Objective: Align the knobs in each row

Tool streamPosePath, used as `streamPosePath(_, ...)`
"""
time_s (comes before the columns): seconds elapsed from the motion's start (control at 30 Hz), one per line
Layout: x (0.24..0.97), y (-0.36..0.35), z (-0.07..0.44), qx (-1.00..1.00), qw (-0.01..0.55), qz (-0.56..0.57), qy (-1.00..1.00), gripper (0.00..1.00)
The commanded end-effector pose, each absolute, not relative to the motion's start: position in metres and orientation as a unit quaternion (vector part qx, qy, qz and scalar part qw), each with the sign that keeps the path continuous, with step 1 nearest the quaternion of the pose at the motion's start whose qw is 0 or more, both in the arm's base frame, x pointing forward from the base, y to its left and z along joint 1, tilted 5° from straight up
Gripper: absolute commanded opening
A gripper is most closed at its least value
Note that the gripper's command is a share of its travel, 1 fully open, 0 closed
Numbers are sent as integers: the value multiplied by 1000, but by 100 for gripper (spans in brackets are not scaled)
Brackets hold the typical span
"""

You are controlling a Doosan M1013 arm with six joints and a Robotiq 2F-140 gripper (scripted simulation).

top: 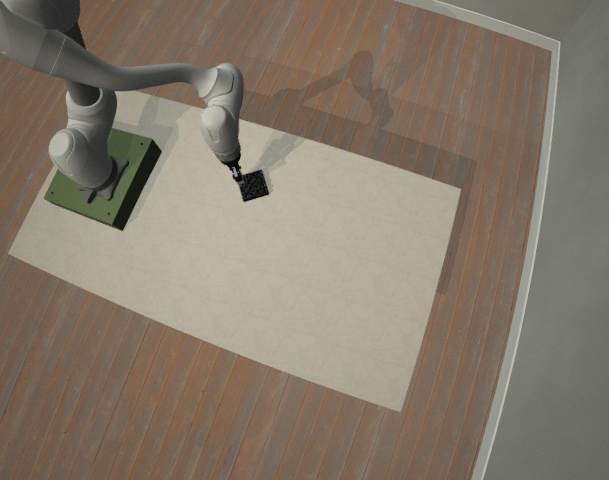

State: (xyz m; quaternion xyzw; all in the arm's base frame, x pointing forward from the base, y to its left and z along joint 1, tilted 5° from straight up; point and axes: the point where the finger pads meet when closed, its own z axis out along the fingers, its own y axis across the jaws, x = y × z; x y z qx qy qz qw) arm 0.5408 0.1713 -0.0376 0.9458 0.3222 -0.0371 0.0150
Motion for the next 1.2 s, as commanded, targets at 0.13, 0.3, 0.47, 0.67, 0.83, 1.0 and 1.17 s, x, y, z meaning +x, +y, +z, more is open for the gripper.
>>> streamPosePath(0.13,541,171,-46,946,15,-37,322,12)
streamPosePath(0.3,540,171,-49,946,15,-37,322,12)
streamPosePath(0.47,540,171,-52,946,15,-37,322,12)
streamPosePath(0.67,540,170,-54,946,15,-37,322,12)
streamPosePath(0.83,540,170,-55,946,15,-37,322,12)
streamPosePath(1.0,540,170,-55,946,15,-37,322,12)
streamPosePath(1.17,540,170,-55,946,15,-37,322,12)
